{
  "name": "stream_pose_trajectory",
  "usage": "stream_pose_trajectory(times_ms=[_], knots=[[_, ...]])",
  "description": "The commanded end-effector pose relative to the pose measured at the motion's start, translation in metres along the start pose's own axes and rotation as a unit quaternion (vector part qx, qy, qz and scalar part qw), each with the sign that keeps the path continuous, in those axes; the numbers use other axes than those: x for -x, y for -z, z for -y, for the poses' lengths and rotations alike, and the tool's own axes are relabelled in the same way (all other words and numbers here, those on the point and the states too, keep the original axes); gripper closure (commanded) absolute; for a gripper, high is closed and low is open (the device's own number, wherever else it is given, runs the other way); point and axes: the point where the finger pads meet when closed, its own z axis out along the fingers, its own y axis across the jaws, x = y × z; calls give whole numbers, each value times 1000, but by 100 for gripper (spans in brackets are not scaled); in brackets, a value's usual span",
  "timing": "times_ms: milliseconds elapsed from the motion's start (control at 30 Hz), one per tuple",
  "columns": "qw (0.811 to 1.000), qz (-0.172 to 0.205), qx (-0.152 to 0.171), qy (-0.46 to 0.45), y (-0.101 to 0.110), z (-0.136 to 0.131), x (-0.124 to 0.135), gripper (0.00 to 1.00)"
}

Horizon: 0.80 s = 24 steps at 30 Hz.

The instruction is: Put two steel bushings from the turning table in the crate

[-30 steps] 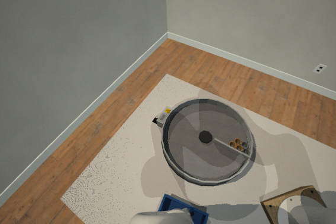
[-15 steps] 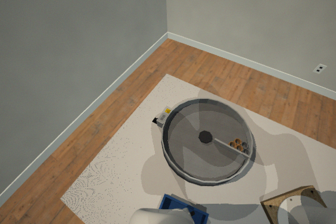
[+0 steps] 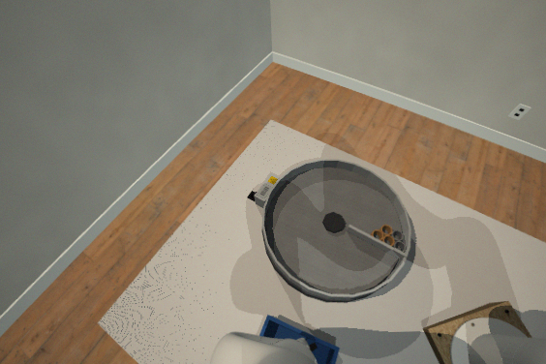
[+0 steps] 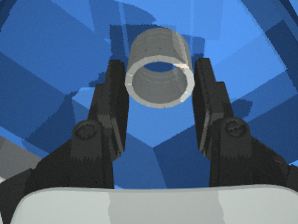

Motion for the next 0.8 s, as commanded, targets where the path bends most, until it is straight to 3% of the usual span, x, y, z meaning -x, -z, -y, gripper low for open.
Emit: stream_pose_trajectory(times_ms=[0,767], knots=[[1000,5,9,0,0,0,0,59],[1000,5,9,0,10,0,0,59]])
